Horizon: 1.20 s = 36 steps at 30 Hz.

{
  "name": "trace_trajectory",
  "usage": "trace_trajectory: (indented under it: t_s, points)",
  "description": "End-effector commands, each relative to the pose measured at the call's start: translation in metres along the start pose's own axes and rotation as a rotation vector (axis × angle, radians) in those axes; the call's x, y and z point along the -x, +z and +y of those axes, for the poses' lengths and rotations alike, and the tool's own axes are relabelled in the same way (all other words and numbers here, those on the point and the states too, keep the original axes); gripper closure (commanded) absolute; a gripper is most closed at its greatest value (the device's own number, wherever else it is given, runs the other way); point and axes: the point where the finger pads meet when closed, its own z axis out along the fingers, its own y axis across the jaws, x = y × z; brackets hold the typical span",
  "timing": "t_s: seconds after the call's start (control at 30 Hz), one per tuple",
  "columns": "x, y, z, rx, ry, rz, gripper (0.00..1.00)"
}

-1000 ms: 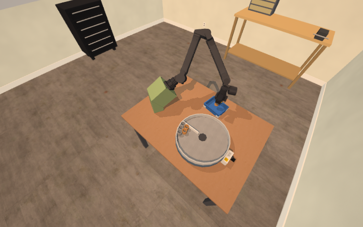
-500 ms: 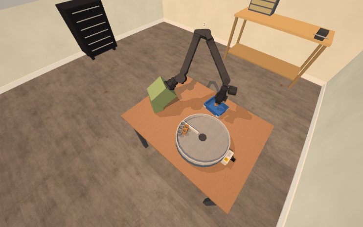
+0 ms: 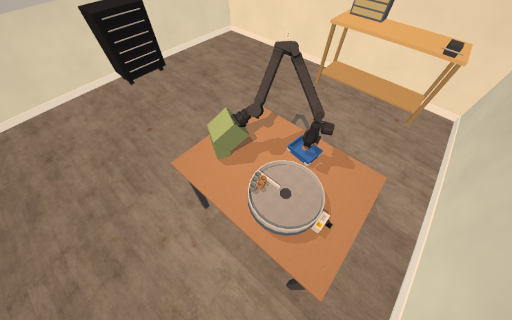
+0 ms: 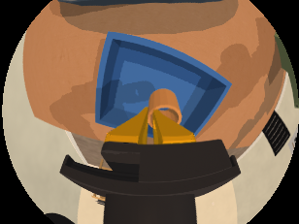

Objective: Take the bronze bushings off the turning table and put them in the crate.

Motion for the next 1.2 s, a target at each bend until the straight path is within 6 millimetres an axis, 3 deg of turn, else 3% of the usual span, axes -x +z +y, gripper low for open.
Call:
trace_trajectory:
  t_s: [0.0,0.1,0.47,0.53,0.57,0.73,0.83,1.17]
  points:
    - [-0.007,-0.011,0.011,0.048,-0.016,0.001,1.0]
    - [-0.003,0.007,0.005,0.013,-0.004,0.002,1.0]
    - [-0.002,0.026,0.004,0.013,-0.002,0.001,1.0]
    - [-0.002,0.026,0.004,0.013,-0.002,0.001,1.0]
    - [-0.001,0.015,0.011,0.046,-0.004,-0.004,1.0]
    - [-0.005,0.033,0.009,0.019,-0.008,0.004,1.0]
    - [-0.007,0.025,0.013,0.045,-0.014,0.004,1.0]
    - [-0.006,0.031,0.01,0.031,-0.016,0.005,1.0]
